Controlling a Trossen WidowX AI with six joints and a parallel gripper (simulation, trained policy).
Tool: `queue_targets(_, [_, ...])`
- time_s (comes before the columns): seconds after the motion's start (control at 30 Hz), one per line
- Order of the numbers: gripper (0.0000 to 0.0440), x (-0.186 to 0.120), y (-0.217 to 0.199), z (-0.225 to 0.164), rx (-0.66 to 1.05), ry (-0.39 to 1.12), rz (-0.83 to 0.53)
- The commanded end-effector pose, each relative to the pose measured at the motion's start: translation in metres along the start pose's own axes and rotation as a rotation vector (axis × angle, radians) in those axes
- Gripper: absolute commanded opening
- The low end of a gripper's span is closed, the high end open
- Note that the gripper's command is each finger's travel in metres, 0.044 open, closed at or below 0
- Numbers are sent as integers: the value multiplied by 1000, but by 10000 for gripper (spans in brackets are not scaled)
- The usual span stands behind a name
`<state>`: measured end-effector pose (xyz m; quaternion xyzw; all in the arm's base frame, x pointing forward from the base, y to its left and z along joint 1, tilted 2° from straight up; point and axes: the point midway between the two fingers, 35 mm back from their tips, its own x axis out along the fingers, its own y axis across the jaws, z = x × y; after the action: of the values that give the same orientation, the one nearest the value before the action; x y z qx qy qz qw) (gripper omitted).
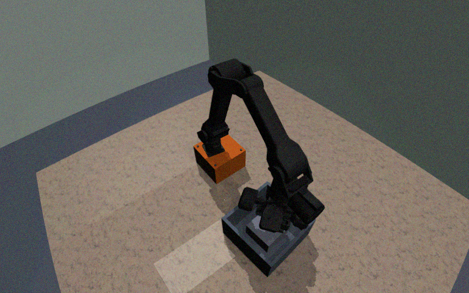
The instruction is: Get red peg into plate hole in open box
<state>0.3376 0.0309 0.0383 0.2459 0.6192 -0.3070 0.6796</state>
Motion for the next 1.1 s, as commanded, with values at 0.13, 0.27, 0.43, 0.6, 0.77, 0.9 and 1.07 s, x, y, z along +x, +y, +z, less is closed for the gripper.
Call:
queue_targets(0.13, [172,8,3,12,-36,34,12])
queue_targets(0.27, [265,2,9,19,-30,54,27])
queue_targets(0.43, [387,-5,20,32,-24,77,53])
queue_targets(0.6, [440,-14,35,45,-24,97,98])
queue_targets(0.77, [440,-22,52,54,-40,97,154])
queue_targets(0.9, [440,-28,66,61,-51,91,198])
queue_targets(1.07, [440,-32,76,66,-56,83,233])
